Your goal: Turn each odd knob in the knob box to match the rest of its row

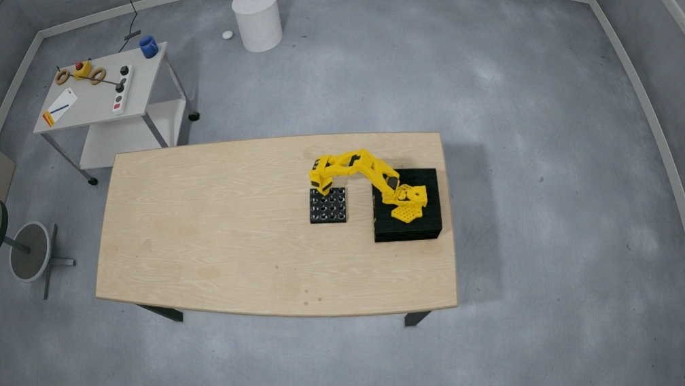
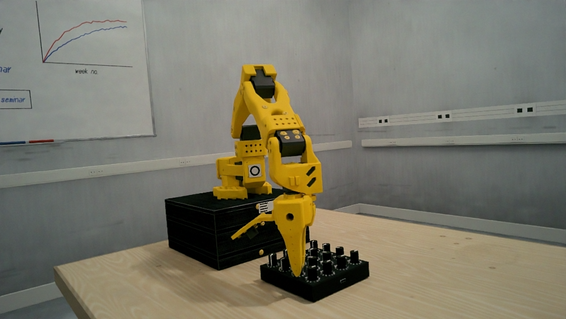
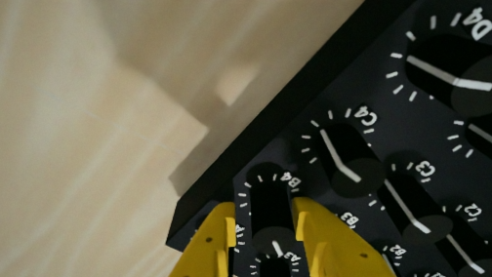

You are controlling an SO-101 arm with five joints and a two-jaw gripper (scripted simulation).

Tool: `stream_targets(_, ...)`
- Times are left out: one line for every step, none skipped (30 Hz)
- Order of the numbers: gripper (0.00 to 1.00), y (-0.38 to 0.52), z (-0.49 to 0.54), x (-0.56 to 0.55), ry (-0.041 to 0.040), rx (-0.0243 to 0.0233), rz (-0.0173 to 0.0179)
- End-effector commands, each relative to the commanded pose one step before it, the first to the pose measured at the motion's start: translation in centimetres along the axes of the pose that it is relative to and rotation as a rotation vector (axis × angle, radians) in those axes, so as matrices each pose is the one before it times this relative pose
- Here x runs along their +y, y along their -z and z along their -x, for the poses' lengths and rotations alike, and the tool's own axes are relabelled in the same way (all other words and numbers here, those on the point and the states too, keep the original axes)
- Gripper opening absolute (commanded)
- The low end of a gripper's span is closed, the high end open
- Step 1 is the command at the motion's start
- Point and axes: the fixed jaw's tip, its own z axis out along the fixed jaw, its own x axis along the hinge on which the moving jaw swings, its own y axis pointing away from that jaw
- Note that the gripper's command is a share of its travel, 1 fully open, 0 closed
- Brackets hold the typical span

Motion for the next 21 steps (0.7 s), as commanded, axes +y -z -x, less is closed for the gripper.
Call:
stream_targets(0.10, -0.2201, 0.269, -0.305, 0.00215, -0.00797, -0.01592)
stream_targets(0.10, 0.0049, 0.010, -0.021, 0.00000, 0.00000, 0.00000)
stream_targets(0.10, 0.0038, 0.008, -0.017, 0.00000, 0.00000, 0.00000)
stream_targets(0.10, 0.0033, 0.005, -0.013, 0.00000, 0.00000, 0.00000)
stream_targets(0.10, 0.0016, 0.004, -0.007, 0.00000, 0.00000, 0.00000)
stream_targets(0.10, 0.0005, 0.001, -0.004, 0.00000, 0.00000, 0.00000)
stream_targets(0.10, 0.0006, 0.001, 0.000, 0.00000, 0.00000, 0.00000)
stream_targets(0.10, 0.0000, 0.000, 0.000, 0.00000, 0.00000, 0.00000)
stream_targets(0.10, 0.0000, 0.000, 0.000, 0.00000, 0.00000, 0.00000)
stream_targets(0.10, -0.0001, 0.000, -0.001, 0.00000, 0.00000, -0.00001)
stream_targets(0.10, 0.0018, 0.001, -0.001, 0.00000, 0.00000, 0.00000)
stream_targets(0.10, 0.0035, 0.001, -0.004, 0.00000, 0.00000, 0.00000)
stream_targets(0.10, 0.0059, 0.002, -0.007, 0.00000, 0.00000, 0.00000)
stream_targets(0.10, 0.0082, 0.004, -0.010, 0.00000, 0.00000, 0.00000)
stream_targets(0.10, 0.0100, 0.004, -0.012, 0.00000, 0.00000, 0.00000)
stream_targets(0.10, 0.0111, 0.005, -0.013, 0.00000, 0.00000, 0.00000)
stream_targets(0.10, 0.0117, 0.005, -0.013, 0.00000, 0.00000, 0.00000)
stream_targets(0.10, 0.0111, 0.005, -0.013, 0.00000, 0.00000, 0.00000)
stream_targets(0.10, 0.0100, 0.004, -0.012, 0.00000, 0.00000, 0.00000)
stream_targets(0.10, 0.0082, 0.003, -0.010, 0.00000, 0.00000, 0.00000)
stream_targets(0.10, 0.0059, 0.003, -0.007, 0.00000, 0.00000, 0.00000)
